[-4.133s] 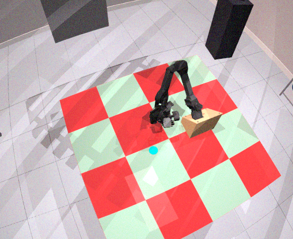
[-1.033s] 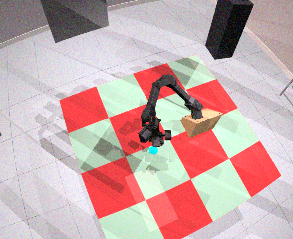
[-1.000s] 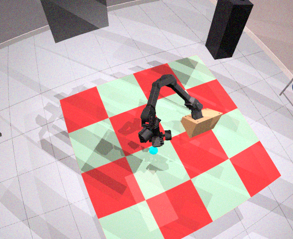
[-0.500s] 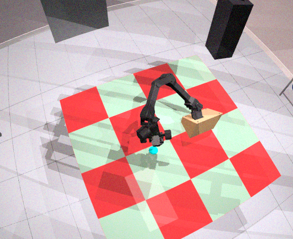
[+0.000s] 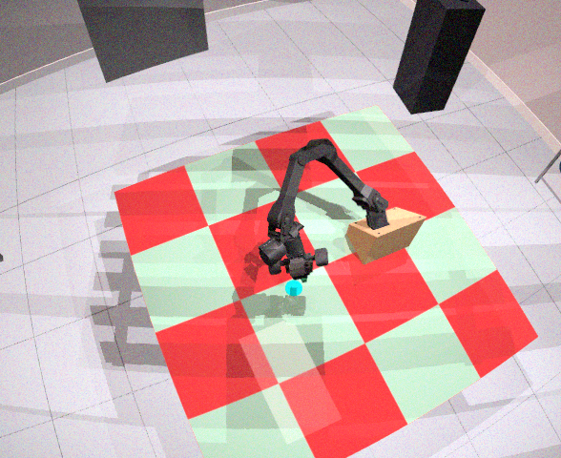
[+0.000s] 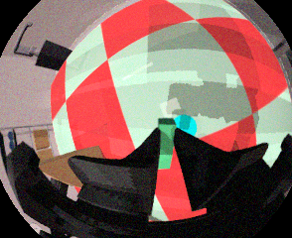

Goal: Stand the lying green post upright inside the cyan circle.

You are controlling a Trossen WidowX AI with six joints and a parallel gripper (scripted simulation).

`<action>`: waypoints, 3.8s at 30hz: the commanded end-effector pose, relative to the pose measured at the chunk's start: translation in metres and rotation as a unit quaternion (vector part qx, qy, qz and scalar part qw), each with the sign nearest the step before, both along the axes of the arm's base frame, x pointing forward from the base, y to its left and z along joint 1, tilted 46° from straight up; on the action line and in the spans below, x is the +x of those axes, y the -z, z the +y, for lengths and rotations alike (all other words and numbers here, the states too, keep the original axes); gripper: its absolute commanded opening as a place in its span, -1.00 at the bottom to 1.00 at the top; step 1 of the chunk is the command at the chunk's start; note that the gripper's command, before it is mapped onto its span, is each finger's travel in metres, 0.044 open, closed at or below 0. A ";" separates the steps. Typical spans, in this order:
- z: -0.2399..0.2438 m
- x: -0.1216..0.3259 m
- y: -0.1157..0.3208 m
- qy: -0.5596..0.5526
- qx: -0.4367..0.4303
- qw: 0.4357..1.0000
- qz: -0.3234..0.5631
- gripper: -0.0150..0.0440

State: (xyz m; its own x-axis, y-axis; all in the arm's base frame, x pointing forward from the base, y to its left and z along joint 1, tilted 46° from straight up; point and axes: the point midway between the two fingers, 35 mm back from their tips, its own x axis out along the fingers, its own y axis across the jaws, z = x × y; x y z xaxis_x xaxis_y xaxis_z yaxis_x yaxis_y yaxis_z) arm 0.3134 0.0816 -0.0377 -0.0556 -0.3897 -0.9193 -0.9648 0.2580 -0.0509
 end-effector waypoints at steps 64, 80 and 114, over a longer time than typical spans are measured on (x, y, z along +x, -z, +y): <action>-0.004 -0.003 0.005 -0.015 0.243 0.970 -0.007 -0.42; -0.005 -0.001 0.002 -0.029 0.297 0.954 -0.025 -0.42; -0.008 0.002 -0.011 -0.072 0.398 0.911 -0.081 -0.42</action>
